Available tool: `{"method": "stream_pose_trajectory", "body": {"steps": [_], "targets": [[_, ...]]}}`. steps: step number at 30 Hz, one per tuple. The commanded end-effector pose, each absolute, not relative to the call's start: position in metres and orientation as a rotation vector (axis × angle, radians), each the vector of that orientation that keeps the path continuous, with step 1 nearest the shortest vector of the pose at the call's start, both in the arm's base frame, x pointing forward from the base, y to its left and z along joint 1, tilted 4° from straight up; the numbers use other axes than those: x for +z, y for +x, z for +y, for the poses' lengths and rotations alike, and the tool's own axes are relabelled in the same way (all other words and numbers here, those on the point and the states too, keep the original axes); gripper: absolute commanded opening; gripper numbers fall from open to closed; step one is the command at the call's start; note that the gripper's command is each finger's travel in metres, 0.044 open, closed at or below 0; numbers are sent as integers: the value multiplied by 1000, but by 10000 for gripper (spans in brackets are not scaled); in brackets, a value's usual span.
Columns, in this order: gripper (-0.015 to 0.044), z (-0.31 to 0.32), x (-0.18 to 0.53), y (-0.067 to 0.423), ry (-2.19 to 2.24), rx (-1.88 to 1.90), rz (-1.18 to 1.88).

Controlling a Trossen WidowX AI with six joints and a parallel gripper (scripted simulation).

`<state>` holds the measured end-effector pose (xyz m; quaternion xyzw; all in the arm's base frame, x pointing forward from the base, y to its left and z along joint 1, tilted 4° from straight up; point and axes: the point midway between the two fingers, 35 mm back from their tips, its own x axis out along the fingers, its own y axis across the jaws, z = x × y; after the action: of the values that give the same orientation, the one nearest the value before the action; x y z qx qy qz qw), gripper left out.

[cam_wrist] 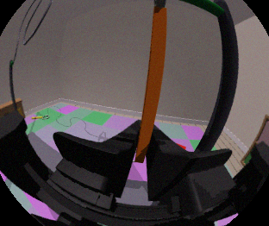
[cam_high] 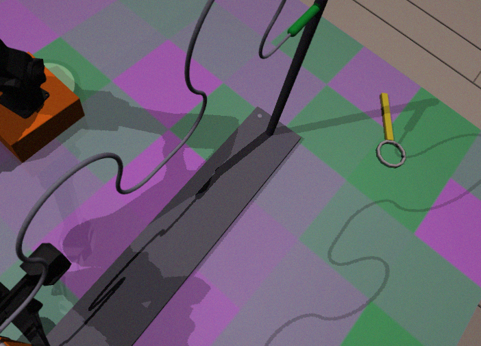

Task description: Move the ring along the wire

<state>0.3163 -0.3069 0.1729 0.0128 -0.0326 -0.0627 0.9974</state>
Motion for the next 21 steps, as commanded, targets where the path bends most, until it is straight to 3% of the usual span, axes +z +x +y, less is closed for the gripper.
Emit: {"method": "stream_pose_trajectory", "body": {"steps": [1, 21], "targets": [[-150, -302, 174, 316, 20, -129, -66], [-150, -276, 175, 320, 72, -125, -70]]}}
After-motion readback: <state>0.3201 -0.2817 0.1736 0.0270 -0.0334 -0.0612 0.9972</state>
